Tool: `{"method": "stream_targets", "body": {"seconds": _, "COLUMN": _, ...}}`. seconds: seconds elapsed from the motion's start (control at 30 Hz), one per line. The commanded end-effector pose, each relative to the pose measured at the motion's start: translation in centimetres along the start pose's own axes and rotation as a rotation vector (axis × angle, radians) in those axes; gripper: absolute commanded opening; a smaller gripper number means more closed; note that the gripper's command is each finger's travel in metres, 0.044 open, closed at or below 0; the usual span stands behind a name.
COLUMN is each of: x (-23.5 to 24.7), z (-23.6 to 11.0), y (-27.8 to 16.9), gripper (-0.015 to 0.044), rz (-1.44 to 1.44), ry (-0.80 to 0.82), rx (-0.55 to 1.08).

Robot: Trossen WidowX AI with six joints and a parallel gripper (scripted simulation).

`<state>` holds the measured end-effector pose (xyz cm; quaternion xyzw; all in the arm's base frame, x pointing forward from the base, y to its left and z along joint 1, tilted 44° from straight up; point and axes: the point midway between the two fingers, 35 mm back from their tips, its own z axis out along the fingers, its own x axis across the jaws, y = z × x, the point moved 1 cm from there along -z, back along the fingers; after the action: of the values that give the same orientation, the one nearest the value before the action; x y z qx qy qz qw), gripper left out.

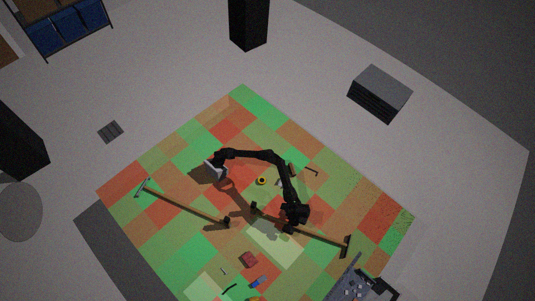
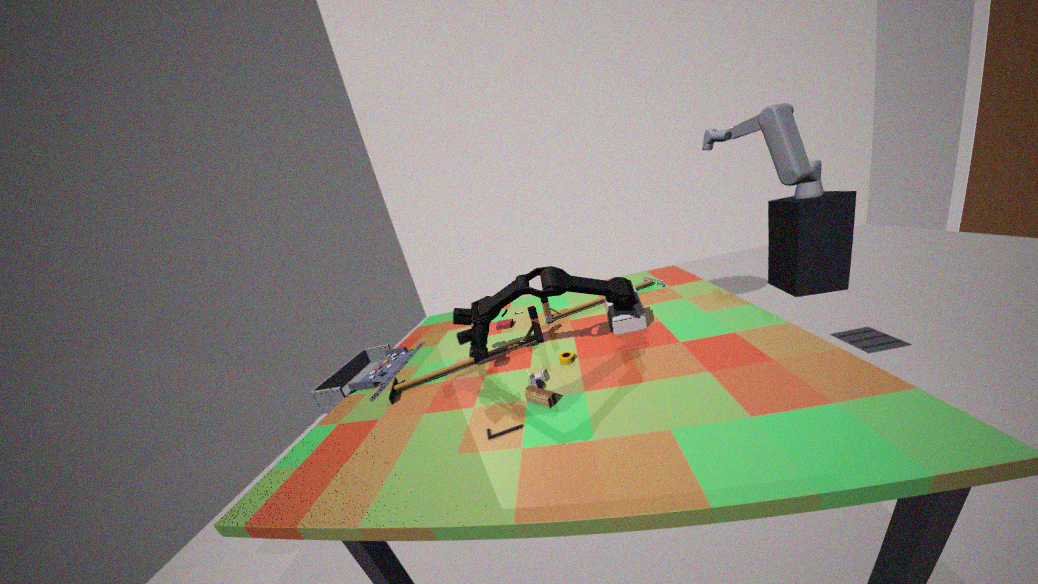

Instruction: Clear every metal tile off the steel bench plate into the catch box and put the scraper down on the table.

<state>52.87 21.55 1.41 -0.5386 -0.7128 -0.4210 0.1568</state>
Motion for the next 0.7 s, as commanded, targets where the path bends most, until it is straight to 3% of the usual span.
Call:
{"method": "stream_targets", "body": {"seconds": 0.0, "x": -0.6, "z": 0.2, "y": 0.0, "gripper": 0.0, "rz": -0.002, "ry": -0.001, "rx": 0.003}}
{"method": "stream_targets", "body": {"seconds": 0.67, "x": -2.5, "z": 0.3, "y": 0.2, "gripper": 0.0, "rz": -0.003, "ry": -0.001, "rx": 0.003}}
